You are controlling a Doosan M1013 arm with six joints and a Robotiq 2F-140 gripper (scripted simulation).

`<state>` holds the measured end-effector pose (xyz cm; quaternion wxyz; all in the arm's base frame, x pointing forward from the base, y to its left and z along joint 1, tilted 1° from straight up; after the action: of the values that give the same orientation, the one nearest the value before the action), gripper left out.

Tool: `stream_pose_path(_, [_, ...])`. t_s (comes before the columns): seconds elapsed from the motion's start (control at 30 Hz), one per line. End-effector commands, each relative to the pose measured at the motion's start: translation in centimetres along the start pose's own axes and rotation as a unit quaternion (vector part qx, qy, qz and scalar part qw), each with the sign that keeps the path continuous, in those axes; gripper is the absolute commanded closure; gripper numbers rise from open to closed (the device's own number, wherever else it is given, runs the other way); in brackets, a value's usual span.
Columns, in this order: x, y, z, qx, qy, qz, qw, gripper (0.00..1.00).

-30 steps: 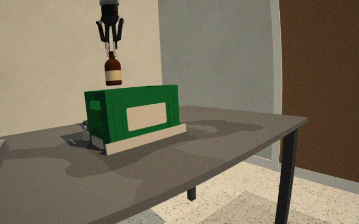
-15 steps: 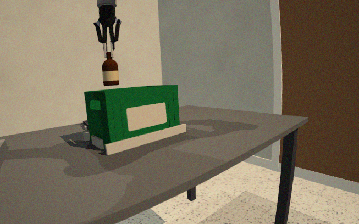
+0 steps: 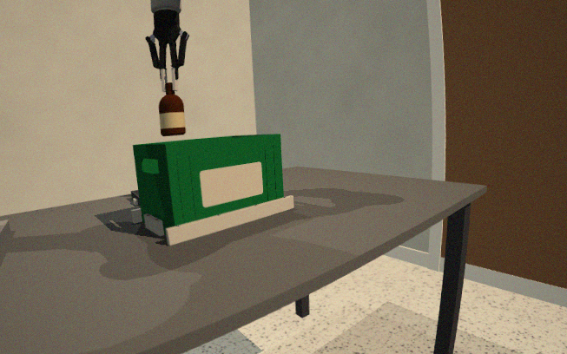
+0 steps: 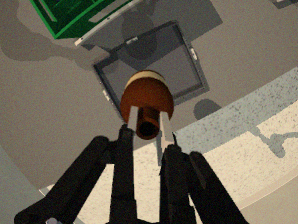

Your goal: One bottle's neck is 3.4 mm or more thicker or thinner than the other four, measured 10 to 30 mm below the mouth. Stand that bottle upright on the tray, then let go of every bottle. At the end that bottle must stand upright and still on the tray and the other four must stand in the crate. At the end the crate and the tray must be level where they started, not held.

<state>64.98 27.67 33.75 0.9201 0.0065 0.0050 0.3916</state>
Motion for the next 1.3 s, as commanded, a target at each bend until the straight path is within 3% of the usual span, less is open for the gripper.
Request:
stream_pose_path(0.0, [0.07,0.19,0.01,0.0,0.0,0.0,1.0,1.0])
stream_pose_path(1.27, [0.31,0.81,0.01,0.0,0.0,0.0,1.0,1.0])
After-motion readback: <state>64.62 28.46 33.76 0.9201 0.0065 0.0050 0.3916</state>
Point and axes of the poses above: the point where the finger pads meet when closed, its own z axis back along the fingers, its own y axis across the jaws, x = y × z, the point moved 2 cm from there along z, back along the fingers, and after that the axes turned 13 degrees about -z, right-handed, at the moved point
